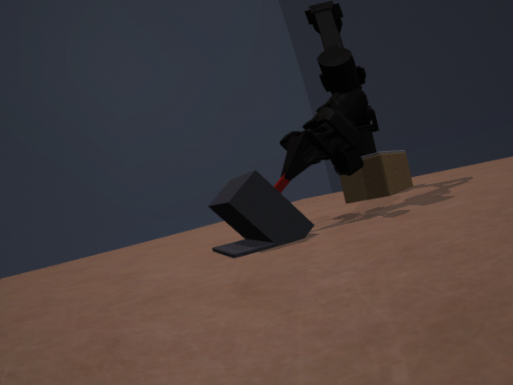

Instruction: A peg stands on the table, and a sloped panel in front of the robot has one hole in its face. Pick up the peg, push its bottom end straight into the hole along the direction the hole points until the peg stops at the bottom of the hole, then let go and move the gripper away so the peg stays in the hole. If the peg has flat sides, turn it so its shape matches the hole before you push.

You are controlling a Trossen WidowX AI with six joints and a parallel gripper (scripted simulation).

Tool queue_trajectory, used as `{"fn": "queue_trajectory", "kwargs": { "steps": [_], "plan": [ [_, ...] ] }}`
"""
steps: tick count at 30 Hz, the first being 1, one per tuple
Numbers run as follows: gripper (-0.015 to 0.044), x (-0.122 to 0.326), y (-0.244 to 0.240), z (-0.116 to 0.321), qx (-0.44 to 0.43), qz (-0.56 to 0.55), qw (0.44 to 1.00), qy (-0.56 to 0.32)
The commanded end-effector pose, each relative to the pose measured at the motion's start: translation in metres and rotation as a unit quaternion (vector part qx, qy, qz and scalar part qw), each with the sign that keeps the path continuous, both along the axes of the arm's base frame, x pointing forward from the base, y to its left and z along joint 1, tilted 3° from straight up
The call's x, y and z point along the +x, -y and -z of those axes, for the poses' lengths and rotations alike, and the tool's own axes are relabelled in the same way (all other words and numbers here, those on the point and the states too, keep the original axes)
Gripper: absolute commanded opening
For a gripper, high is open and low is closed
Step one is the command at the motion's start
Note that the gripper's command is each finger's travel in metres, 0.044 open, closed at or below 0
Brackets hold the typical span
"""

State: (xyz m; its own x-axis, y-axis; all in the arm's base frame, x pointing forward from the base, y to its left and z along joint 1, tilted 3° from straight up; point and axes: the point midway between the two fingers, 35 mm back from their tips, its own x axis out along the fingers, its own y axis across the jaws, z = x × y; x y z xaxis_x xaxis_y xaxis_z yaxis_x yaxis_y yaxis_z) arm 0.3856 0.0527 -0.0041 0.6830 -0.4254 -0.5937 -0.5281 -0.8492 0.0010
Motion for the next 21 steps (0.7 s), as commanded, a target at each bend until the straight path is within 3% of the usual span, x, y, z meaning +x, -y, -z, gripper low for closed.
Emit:
{"fn": "queue_trajectory", "kwargs": {
  "steps": [1, 21],
  "plan": [
    [0.0000, 0.0011, 0.0004, 0.0035, -0.001, -0.002, 1.000, -0.003],
    [0.0000, 0.0086, 0.0051, 0.0083, -0.001, -0.002, 1.000, -0.003]
  ]
}}
